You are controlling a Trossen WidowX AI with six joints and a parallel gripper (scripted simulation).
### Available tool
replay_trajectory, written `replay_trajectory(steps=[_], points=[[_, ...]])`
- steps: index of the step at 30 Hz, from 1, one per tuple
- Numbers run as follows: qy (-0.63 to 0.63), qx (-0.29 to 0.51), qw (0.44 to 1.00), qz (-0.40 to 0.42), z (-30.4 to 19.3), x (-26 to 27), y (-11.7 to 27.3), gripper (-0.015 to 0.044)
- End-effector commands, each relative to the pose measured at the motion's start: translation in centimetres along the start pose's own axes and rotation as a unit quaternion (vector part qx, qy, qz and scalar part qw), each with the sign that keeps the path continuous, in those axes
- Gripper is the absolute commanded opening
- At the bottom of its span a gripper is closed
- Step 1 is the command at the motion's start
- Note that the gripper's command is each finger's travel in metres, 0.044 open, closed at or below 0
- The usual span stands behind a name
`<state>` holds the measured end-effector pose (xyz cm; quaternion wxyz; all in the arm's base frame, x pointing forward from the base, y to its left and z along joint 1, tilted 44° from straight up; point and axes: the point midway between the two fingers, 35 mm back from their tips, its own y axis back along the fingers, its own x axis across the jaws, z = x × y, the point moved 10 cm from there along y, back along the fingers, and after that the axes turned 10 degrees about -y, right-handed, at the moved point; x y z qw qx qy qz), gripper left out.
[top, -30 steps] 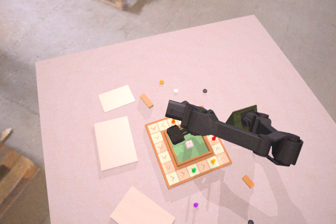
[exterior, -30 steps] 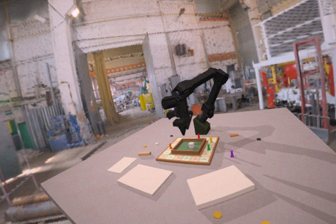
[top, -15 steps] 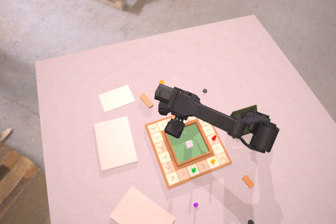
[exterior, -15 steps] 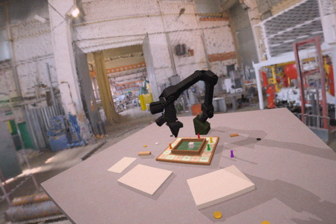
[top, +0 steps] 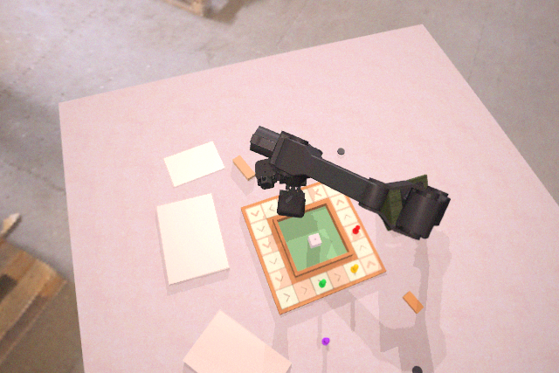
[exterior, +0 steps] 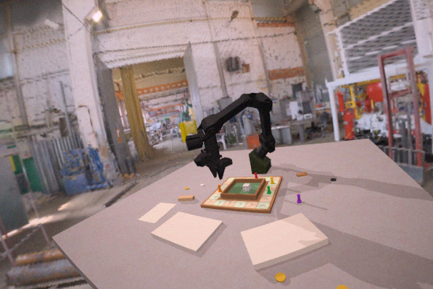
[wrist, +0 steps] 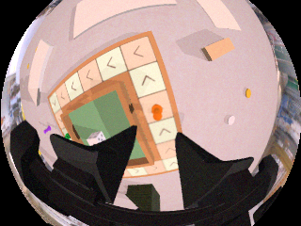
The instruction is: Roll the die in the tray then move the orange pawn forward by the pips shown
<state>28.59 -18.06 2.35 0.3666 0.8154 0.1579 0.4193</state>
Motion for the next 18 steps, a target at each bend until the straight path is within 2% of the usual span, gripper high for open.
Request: replay_trajectory(steps=[1, 18], points=[[0.007, -0.001, 1.0, 0.002, 0.3, -0.2, -0.2, 0.02], [0.007, -0.001, 1.0, 0.002, 0.4, -0.1, -3.1, 0.02]])
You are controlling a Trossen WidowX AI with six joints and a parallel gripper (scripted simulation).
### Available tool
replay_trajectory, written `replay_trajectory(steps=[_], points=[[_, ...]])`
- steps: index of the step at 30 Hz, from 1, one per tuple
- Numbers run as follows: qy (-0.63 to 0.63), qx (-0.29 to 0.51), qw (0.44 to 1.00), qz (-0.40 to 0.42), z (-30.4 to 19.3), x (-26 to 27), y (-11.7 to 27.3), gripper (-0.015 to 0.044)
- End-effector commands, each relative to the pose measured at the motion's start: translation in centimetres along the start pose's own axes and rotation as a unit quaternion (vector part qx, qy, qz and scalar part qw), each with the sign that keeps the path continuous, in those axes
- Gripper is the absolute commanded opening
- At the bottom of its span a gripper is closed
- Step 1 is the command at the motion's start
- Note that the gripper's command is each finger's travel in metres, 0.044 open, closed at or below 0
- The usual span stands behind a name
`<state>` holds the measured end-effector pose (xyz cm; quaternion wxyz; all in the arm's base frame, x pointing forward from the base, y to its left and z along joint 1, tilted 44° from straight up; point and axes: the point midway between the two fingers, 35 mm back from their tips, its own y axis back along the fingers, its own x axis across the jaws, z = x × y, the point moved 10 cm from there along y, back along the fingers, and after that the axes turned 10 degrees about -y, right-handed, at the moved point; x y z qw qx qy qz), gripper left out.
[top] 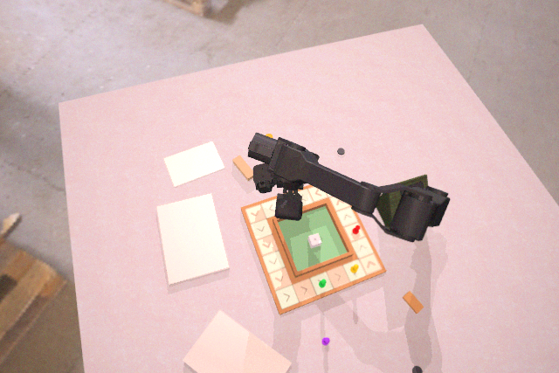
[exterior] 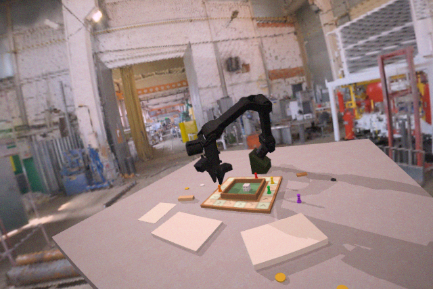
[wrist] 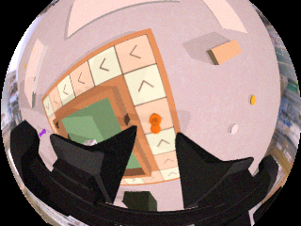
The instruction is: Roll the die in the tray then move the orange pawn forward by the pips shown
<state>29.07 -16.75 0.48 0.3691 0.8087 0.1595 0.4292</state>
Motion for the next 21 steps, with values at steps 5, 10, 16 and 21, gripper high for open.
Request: replay_trajectory(steps=[5, 10, 16, 21], points=[[-0.004, 0.004, 1.0, 0.002, -0.1, -0.1, -1.6, 0.02], [-0.004, 0.004, 1.0, 0.003, -0.2, -0.1, -2.4, 0.02], [-0.004, 0.004, 1.0, 0.003, -0.2, -0.1, -3.3, 0.02], [-0.004, 0.004, 1.0, 0.003, -0.2, -0.1, -3.4, 0.0121]])
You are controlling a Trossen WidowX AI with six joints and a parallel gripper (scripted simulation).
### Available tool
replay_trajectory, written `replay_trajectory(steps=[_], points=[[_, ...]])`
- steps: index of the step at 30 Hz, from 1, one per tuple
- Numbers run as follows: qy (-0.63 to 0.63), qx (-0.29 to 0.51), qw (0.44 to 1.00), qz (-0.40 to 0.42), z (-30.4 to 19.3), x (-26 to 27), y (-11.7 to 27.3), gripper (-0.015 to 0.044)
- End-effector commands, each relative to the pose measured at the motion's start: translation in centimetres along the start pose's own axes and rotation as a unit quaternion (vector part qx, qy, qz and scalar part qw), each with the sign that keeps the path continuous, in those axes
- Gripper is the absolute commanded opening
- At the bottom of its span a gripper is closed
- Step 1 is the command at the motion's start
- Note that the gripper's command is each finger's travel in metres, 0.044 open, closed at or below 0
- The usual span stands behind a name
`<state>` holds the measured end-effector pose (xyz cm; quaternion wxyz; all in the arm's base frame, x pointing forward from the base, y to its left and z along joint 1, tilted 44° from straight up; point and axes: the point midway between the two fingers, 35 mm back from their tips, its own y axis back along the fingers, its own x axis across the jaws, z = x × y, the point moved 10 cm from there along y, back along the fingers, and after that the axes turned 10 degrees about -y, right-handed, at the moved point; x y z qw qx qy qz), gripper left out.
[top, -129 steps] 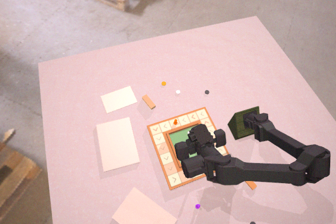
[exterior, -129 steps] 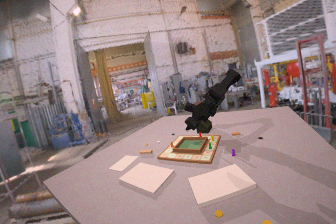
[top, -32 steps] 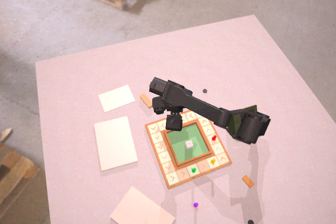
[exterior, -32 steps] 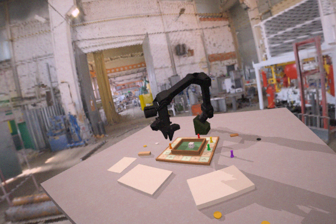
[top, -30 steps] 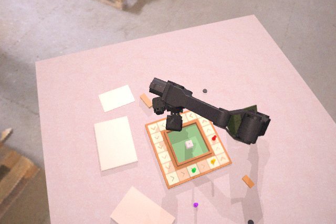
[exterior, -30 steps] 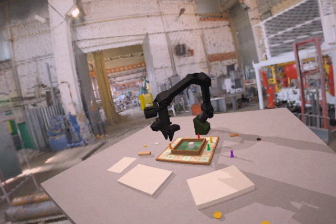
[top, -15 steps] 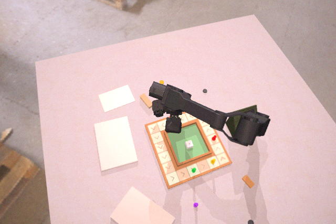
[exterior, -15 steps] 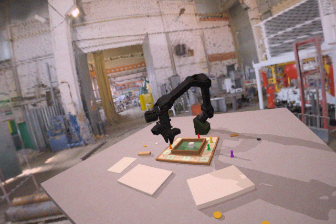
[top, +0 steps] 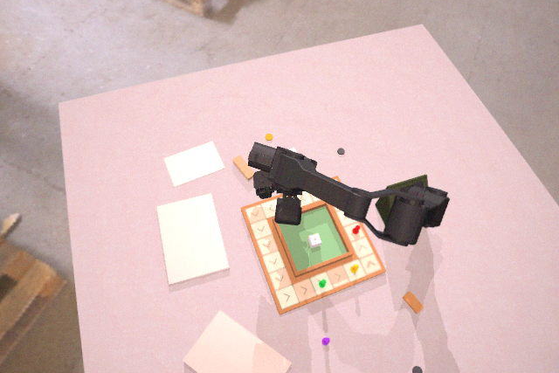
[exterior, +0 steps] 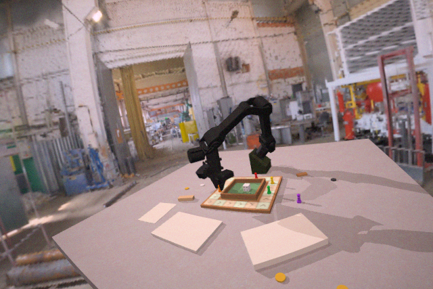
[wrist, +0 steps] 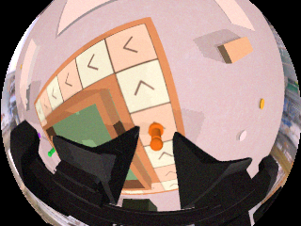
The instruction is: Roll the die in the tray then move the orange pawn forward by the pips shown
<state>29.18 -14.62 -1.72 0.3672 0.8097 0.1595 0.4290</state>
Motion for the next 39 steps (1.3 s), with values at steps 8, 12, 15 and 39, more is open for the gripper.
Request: replay_trajectory(steps=[8, 12, 15, 39], points=[[-0.004, 0.002, 1.0, 0.002, -0.1, -0.1, -0.3, 0.0009], [-0.004, 0.002, 1.0, 0.002, -0.1, -0.1, -0.2, 0.0], [-0.004, 0.002, 1.0, 0.001, 0.2, 0.0, 1.2, 0.0], [-0.004, 0.001, 1.0, -0.001, 0.3, 0.4, 11.5, 0.0]])
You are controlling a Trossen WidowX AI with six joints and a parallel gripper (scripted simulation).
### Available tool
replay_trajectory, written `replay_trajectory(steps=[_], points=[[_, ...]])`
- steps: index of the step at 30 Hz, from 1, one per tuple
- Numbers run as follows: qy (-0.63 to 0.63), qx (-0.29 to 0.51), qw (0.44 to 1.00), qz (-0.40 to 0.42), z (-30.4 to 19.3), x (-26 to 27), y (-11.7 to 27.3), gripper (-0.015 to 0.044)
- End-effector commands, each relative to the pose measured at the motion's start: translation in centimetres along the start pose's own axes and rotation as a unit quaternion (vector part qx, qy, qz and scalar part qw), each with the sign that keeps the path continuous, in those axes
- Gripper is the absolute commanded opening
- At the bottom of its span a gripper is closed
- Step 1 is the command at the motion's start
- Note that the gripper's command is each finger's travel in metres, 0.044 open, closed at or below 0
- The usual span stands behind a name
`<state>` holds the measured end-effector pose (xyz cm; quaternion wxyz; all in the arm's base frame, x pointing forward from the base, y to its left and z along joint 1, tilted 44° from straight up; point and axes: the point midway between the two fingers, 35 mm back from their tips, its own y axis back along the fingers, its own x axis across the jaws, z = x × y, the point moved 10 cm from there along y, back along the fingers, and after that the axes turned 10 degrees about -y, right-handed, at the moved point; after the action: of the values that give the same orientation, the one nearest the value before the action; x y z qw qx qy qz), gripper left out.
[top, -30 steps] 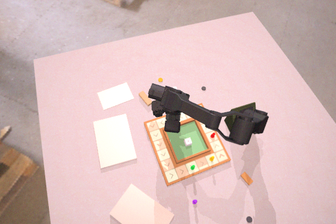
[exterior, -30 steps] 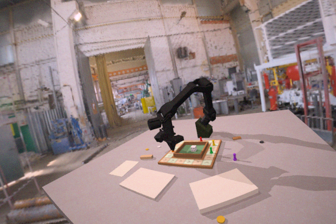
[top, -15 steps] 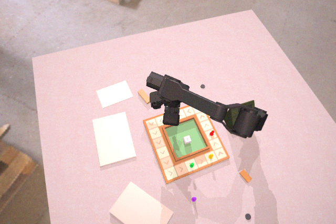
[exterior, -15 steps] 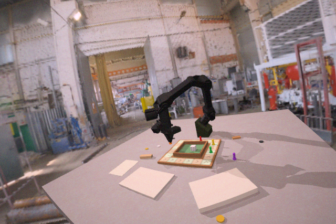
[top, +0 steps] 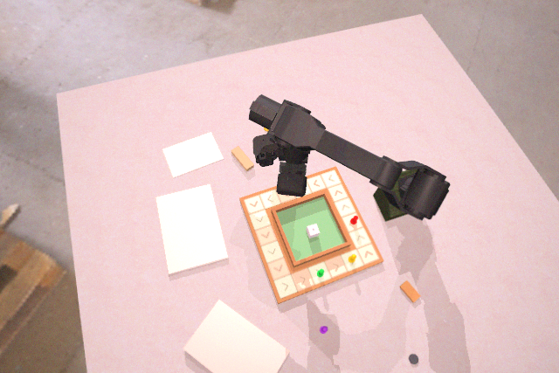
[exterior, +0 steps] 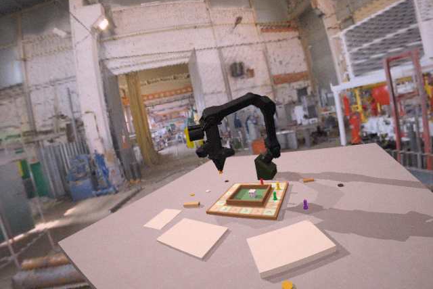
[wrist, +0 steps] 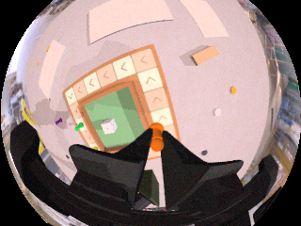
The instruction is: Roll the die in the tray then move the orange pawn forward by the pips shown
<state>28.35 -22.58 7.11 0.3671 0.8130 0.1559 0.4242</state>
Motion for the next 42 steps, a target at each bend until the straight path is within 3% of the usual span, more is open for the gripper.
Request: replay_trajectory(steps=[1, 10, 24, 42], points=[[0.002, 0.0, 1.0, -0.003, 0.9, 0.6, -1.1, 0.0], [0.004, 0.001, 1.0, 0.0, 3.9, 2.7, -7.1, 0.0], [0.004, 0.001, 1.0, 0.001, 3.9, 2.7, -10.6, 0.0], [0.004, 0.001, 1.0, 0.001, 3.9, 2.8, -12.4, 0.0]])
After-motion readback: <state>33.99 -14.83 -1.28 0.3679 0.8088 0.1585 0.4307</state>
